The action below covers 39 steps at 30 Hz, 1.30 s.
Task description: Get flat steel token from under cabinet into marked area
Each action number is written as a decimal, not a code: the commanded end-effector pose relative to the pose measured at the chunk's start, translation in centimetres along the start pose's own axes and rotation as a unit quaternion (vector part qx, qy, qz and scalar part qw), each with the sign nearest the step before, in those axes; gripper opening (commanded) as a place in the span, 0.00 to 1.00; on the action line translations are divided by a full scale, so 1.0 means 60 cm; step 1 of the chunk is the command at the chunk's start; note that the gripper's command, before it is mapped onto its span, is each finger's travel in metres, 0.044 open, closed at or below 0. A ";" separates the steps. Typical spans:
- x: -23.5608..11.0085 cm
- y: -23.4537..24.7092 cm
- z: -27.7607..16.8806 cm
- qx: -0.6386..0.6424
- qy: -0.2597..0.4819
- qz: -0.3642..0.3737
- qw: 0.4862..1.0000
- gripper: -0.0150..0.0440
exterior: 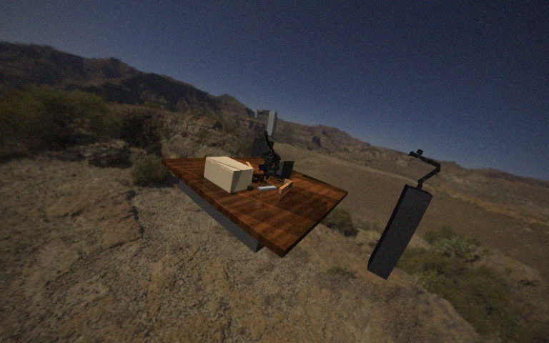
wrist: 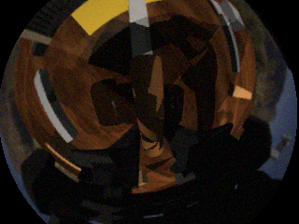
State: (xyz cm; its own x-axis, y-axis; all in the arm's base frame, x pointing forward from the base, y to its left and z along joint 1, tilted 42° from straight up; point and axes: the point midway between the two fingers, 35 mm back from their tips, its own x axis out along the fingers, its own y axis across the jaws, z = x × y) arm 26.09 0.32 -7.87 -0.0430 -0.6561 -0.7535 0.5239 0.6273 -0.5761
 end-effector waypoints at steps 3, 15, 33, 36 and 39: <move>-0.001 -0.013 0.010 0.001 -0.001 0.000 1.000 0.25; -0.001 -0.034 0.028 0.001 -0.002 0.000 1.000 0.25; -0.001 -0.065 0.042 0.001 -0.002 -0.001 1.000 0.25; -0.001 -0.070 0.045 0.001 -0.002 -0.001 1.000 0.25; -0.001 -0.075 0.047 0.001 -0.002 -0.001 1.000 0.25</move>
State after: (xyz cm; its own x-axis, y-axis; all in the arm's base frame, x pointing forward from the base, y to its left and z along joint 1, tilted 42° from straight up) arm 26.27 -3.29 -4.74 -0.0436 -0.6573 -0.7524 0.5239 0.6262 -0.5774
